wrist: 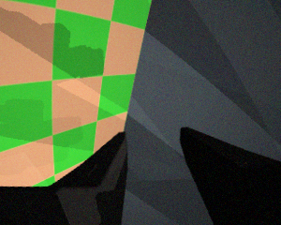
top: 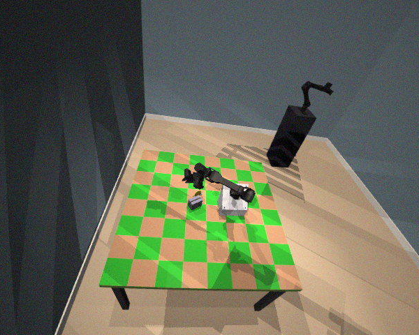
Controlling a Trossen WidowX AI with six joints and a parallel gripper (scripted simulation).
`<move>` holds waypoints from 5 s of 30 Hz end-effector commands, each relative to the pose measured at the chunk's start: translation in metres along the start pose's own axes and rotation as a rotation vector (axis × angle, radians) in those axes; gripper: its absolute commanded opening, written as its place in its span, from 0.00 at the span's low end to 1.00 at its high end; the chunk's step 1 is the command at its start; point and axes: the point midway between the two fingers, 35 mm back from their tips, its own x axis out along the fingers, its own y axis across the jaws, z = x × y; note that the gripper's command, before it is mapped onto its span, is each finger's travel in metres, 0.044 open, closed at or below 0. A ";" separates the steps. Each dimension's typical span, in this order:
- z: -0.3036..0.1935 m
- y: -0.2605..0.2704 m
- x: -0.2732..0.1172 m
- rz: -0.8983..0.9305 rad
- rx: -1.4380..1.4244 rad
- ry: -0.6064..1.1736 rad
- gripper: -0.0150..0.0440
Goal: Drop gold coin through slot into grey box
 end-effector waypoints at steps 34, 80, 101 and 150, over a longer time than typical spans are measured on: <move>-0.102 0.300 0.092 0.881 1.186 0.268 0.53; -0.082 0.354 0.141 0.883 1.188 0.267 0.53; -0.079 0.361 0.146 0.884 1.187 0.265 0.25; -0.102 0.288 0.087 0.882 1.162 0.257 0.25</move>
